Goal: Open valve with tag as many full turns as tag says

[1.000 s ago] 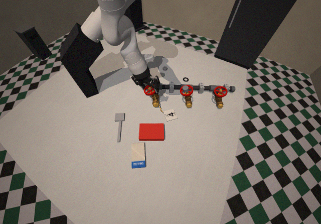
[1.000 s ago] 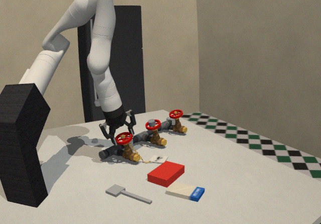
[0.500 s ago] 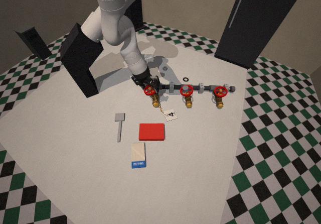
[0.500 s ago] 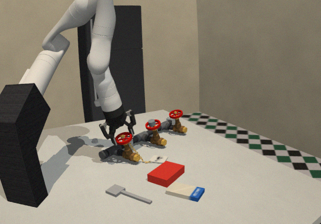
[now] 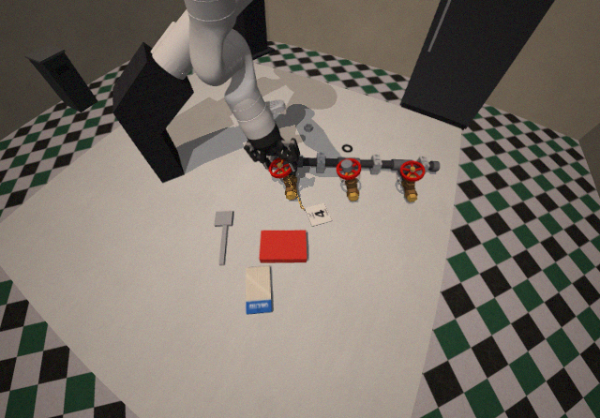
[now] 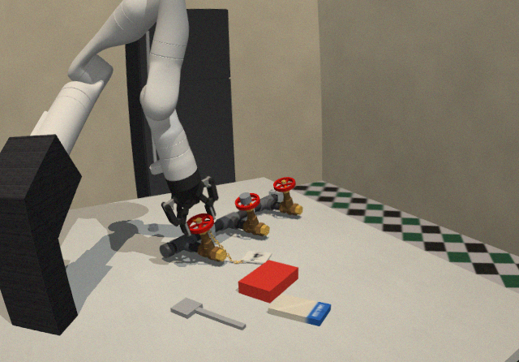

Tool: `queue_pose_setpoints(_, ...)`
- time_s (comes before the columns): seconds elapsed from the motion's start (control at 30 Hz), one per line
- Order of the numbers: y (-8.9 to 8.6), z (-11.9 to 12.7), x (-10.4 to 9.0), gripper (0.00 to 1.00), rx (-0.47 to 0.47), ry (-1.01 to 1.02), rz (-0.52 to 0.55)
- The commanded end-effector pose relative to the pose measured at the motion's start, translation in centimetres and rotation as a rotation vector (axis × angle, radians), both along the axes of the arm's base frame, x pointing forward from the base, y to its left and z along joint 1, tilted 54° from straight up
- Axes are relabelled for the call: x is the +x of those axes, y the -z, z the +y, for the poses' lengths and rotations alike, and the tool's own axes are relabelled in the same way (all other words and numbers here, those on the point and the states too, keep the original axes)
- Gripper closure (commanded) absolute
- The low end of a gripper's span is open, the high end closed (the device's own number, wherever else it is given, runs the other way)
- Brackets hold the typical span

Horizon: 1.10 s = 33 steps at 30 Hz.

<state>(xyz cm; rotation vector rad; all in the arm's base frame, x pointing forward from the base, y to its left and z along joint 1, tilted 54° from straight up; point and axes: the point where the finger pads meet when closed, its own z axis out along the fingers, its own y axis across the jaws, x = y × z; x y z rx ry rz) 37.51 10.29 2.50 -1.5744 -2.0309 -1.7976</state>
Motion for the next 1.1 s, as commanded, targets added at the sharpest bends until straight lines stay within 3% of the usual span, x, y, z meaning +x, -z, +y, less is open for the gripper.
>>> queue_pose_setpoints(0.0,0.0,-0.04,0.14,0.25,-0.043,-0.022,-0.054)
queue_pose_setpoints(0.43,-0.03,-0.01,0.1,0.25,-0.194,-0.114,-0.252)
queue_pose_setpoints(0.93,-0.05,-0.01,0.1,0.25,-0.485,-0.288,-0.63)
queue_pose_setpoints(1.07,-0.05,-0.01,0.1,0.25,-0.518,-0.308,-0.672)
